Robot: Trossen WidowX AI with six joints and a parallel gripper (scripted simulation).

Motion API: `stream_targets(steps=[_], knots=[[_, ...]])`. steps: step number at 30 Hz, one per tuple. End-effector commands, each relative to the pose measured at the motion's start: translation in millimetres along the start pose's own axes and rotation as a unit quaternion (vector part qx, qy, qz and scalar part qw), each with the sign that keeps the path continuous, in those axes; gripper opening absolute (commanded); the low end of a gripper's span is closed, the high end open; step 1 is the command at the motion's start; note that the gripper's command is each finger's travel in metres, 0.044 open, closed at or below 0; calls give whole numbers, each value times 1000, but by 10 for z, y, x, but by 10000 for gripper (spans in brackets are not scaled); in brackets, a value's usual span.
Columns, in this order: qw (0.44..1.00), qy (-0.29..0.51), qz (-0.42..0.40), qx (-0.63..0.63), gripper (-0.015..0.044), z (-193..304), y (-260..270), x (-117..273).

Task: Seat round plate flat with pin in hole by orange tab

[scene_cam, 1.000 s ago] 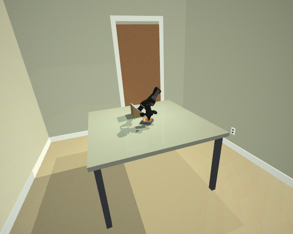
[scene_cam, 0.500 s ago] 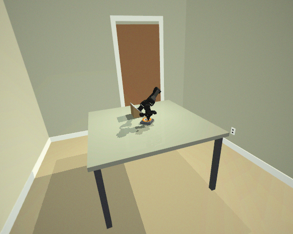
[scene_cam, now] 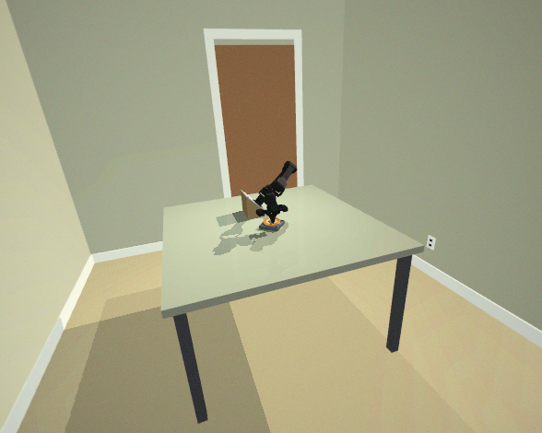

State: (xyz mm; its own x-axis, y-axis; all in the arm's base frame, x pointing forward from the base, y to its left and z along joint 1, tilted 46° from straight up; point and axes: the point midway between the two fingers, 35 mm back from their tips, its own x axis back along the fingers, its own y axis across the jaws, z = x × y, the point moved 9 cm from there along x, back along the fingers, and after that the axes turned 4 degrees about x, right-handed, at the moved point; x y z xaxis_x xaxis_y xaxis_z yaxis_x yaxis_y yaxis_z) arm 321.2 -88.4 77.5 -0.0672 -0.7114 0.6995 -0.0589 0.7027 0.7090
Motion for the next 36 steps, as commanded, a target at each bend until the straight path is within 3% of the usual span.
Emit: stream_targets(steps=[1, 36], knots=[[1000, 4, 3, -2, 0, 22, -70, -13], [1000, 4, 4, -2, 0, 239, -284, 5]])
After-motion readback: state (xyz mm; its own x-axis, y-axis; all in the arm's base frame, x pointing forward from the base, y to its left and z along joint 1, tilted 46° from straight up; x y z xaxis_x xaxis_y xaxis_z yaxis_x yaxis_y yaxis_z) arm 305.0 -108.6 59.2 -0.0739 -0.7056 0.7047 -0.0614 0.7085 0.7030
